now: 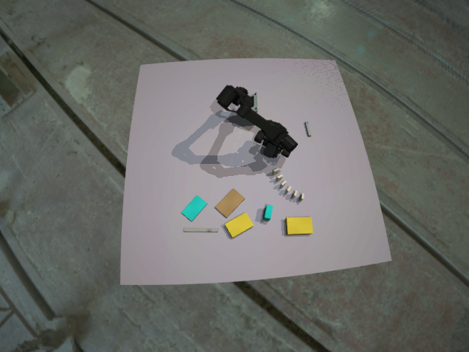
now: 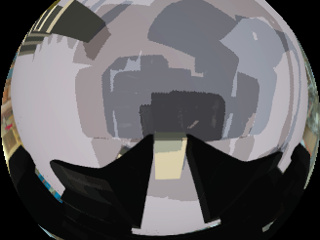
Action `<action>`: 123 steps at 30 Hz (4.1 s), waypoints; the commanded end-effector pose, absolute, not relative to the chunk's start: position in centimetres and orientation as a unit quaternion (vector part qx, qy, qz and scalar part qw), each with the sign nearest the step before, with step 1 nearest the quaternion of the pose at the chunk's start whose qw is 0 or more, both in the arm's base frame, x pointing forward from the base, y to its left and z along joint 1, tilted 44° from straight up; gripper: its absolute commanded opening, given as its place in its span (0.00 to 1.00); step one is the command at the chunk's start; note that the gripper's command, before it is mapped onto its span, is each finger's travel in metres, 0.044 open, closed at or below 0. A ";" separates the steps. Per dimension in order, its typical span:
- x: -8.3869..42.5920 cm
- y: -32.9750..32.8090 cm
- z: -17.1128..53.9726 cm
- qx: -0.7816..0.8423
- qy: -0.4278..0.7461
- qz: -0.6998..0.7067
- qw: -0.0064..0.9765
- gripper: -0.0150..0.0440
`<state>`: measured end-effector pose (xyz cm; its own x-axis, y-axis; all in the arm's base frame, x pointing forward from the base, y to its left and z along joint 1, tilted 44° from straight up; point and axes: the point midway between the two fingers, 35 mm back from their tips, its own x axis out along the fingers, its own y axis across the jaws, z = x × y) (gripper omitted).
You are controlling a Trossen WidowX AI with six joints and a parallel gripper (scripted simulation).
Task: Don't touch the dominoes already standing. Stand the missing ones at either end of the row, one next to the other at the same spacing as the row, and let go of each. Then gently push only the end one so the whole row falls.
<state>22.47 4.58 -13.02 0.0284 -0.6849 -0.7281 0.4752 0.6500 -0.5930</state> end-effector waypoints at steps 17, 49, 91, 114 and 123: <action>22.7 12.1 -5.9 -0.094 0.566 -0.406 0.712 0.44; 23.0 2.4 11.2 -0.419 0.690 -0.097 0.582 0.44; 19.2 0.0 7.3 -0.168 0.628 0.150 0.745 0.44; 20.0 -0.2 8.0 -0.189 0.398 0.231 0.867 0.44; 20.2 -0.6 8.8 -0.242 0.293 0.236 0.894 0.44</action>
<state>20.17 -0.55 8.60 0.6782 0.2704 -0.6834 -0.5619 0.7901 -0.2450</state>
